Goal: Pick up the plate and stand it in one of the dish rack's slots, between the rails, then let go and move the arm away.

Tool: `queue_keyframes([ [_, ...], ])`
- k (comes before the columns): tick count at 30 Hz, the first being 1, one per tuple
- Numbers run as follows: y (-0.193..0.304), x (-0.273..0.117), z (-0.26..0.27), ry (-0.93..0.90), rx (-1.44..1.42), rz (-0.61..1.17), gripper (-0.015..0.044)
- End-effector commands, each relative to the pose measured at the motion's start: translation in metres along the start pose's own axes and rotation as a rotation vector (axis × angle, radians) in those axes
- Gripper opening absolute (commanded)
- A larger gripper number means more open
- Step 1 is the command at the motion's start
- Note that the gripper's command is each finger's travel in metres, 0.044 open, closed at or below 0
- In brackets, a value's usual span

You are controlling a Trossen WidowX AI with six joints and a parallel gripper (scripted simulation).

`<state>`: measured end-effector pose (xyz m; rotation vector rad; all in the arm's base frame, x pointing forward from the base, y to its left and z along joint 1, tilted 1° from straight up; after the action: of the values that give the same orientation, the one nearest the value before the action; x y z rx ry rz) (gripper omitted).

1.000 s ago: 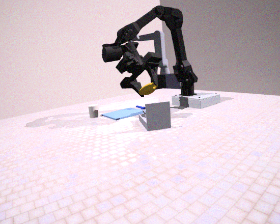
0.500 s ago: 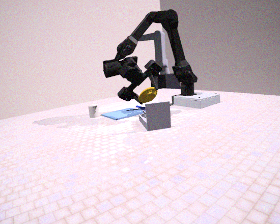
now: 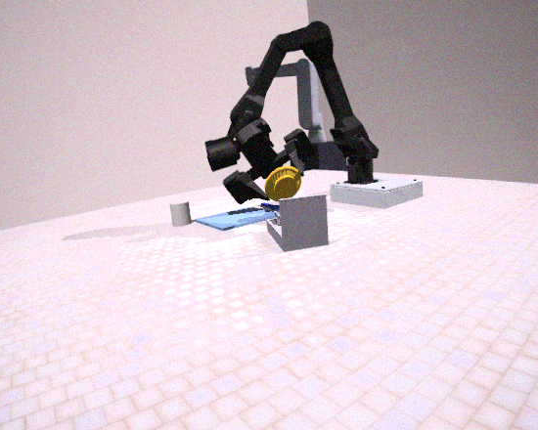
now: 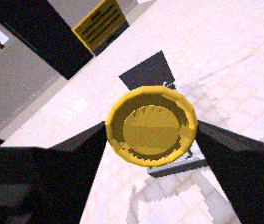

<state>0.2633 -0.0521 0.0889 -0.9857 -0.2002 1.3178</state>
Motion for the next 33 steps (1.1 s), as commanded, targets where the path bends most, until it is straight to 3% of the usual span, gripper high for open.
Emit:
queue_keyframes([
  [1, 0.012, -0.002, -0.003, -0.023, -0.098, -0.097, 0.0],
  [18, 0.047, -0.014, -0.005, 0.026, -0.478, -0.46, 0.0],
  [33, 0.052, -0.014, -0.005, 0.029, -0.426, -0.417, 0.0],
])
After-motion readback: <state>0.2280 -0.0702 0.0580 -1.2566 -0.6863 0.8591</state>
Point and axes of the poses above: the point midway between the two fingers, 35 mm back from their tips, its own x axis out along the fingers, its own z axis across the jaws, y = z × x, the point moved 9 cm from there along -x, back along the fingers, and after that the axes turned 9 degrees about x, right-handed, at the moved point
